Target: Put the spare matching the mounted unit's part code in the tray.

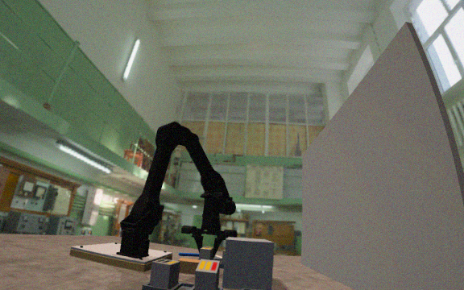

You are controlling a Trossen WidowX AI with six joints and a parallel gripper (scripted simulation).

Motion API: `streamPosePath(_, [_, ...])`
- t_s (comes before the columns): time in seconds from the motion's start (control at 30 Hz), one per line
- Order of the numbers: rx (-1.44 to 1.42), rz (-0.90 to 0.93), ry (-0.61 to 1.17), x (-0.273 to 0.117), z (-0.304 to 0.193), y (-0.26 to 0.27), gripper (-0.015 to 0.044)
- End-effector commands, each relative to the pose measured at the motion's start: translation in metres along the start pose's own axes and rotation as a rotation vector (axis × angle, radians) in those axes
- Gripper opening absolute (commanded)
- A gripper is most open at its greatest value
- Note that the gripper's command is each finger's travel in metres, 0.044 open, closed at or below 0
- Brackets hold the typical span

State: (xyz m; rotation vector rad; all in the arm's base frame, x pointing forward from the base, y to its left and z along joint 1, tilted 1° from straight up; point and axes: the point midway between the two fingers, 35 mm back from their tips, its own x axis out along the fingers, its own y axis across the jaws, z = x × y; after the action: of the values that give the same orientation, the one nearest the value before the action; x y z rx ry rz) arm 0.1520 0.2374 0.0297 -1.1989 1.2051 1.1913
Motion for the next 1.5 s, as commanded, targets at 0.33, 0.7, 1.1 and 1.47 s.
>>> streamPosePath(0.33, [0.0,0.0,0.0,0.0,0.0,0.0,0.0])
streamPosePath(0.7, [-0.001,0.0,0.0,-0.015,0.002,-0.001,0.0])
streamPosePath(1.1, [-0.007,0.002,0.001,-0.079,0.0,0.0,0.0])
streamPosePath(1.47, [-0.003,0.0,0.0,-0.102,0.002,0.002,0.0])
